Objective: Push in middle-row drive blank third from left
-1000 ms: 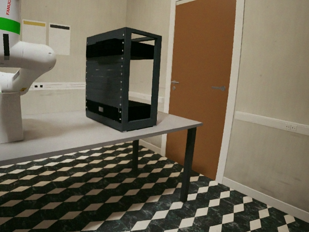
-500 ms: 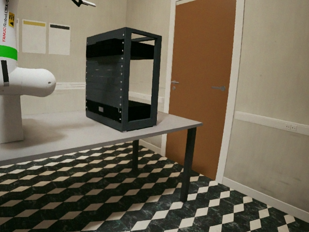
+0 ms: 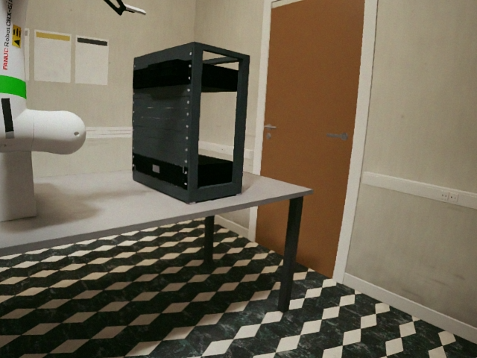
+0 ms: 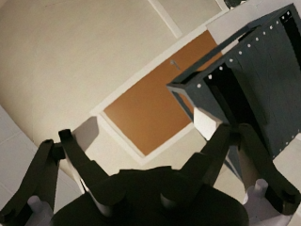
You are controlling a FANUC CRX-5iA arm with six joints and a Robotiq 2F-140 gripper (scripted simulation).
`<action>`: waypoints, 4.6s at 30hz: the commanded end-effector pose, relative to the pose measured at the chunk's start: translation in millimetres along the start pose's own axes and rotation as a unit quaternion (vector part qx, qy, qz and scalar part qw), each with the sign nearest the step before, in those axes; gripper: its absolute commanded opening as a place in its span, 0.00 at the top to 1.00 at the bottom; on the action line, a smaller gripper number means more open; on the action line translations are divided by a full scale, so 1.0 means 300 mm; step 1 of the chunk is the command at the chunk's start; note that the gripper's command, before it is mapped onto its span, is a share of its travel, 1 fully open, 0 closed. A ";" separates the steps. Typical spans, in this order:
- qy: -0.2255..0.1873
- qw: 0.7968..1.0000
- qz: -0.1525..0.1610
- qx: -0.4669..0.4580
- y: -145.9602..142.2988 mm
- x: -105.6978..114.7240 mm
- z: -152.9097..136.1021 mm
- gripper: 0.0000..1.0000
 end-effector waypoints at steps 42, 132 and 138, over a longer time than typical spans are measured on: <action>-0.001 0.997 0.013 0.071 0.199 0.029 -0.064 0.00; 0.000 1.000 0.001 0.001 -0.003 0.003 -0.005 0.00; -0.002 1.000 0.002 0.003 -0.010 0.013 -0.018 0.00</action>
Point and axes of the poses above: the point where the finger pads meet when closed, its own x axis back along the fingers, its own y axis across the jaws, z = x × y, the point moved 5 cm from there along x, back along the fingers, and after that the axes turned 11 degrees about x, right-handed, at the moved point
